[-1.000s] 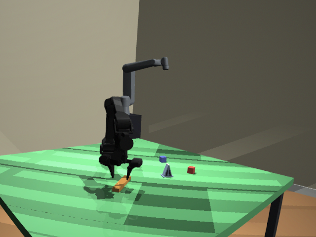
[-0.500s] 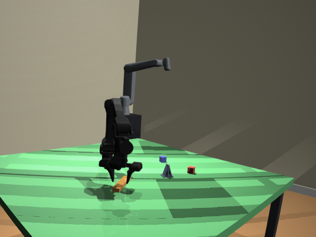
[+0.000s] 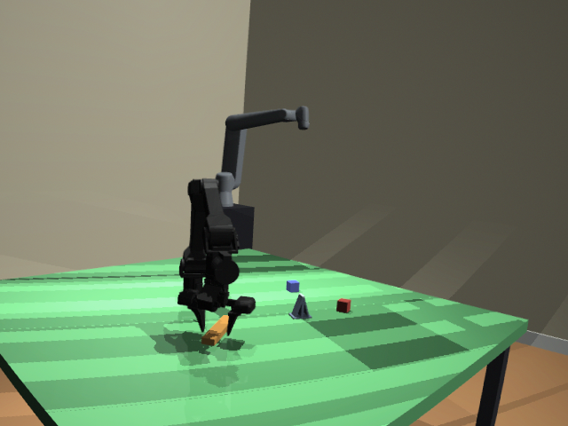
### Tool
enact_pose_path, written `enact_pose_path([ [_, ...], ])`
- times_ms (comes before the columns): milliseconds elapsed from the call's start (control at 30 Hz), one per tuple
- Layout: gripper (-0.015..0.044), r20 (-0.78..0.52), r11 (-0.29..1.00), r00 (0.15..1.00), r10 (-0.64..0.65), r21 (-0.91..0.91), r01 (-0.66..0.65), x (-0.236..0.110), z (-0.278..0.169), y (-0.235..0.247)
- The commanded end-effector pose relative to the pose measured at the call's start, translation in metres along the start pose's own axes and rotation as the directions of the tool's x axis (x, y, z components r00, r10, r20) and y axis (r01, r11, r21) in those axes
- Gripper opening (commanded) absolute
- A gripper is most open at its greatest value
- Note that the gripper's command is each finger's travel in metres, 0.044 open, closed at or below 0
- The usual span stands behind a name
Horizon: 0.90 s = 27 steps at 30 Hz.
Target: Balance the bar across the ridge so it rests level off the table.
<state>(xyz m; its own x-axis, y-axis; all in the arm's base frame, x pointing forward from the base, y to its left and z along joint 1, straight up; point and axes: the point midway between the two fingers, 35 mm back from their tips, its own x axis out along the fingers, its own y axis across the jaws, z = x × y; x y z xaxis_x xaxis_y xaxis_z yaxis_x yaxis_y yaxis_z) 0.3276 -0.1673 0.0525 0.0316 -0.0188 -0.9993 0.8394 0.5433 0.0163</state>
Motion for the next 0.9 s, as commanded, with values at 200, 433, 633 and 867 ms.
enact_pose_path([
  [200, 0.0289, -0.002, 1.0, 1.0, -0.001, 0.0, 0.001, 0.001, 0.0, 0.0],
  [433, 0.0144, -0.002, 1.0, 1.0, -0.001, 0.0, 0.001, 0.001, 0.0, 0.0],
  [633, 0.0104, -0.002, 1.0, 1.0, -0.001, 0.0, 0.001, 0.001, 0.0, 0.0],
  [867, 0.0, -0.002, 1.0, 1.0, -0.001, 0.0, 0.001, -0.013, 0.002, 0.001],
])
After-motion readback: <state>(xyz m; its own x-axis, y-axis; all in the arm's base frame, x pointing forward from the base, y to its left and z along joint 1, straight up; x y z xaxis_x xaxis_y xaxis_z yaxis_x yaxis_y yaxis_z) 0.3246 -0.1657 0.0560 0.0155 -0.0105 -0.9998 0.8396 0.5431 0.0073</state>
